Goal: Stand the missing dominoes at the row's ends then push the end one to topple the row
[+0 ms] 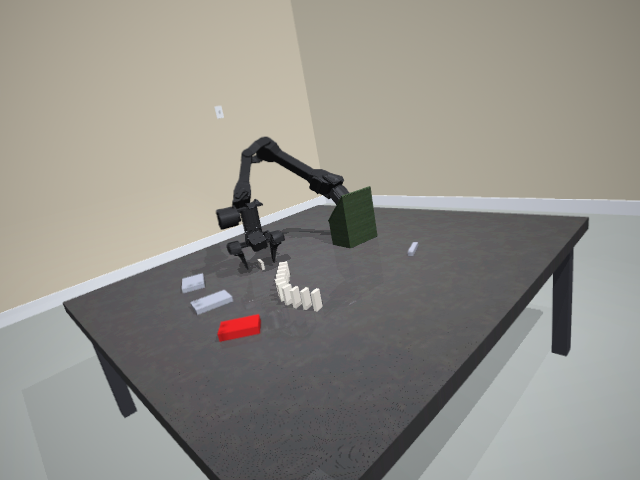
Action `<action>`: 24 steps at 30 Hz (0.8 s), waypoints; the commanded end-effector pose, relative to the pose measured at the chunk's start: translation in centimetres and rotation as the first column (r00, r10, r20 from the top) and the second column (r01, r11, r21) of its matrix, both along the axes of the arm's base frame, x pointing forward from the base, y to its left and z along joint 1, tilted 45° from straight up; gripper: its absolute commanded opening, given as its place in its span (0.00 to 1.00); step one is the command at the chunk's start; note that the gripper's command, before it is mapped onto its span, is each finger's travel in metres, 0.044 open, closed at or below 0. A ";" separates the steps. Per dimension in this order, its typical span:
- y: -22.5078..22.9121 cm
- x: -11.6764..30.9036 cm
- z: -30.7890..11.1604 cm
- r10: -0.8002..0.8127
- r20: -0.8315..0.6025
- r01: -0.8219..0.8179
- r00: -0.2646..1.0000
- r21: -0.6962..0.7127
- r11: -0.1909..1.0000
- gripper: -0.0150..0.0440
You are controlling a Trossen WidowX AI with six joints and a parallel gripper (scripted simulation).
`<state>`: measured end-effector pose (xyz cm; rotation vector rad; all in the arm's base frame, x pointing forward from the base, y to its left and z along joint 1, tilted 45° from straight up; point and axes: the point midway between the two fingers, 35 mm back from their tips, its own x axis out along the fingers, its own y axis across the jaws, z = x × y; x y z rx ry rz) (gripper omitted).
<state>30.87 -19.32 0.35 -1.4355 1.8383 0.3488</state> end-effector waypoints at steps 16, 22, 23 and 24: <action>-0.3 -0.4 -0.8 0.000 -0.017 0.000 1.000 0.008 1.000 0.60; -0.3 -0.4 -0.8 0.000 -0.017 0.000 1.000 0.008 1.000 0.33; -0.3 -0.4 -0.8 0.000 -0.017 0.000 1.000 0.008 1.000 0.30; -0.3 -0.4 -0.8 0.000 -0.017 0.000 1.000 0.008 1.000 0.30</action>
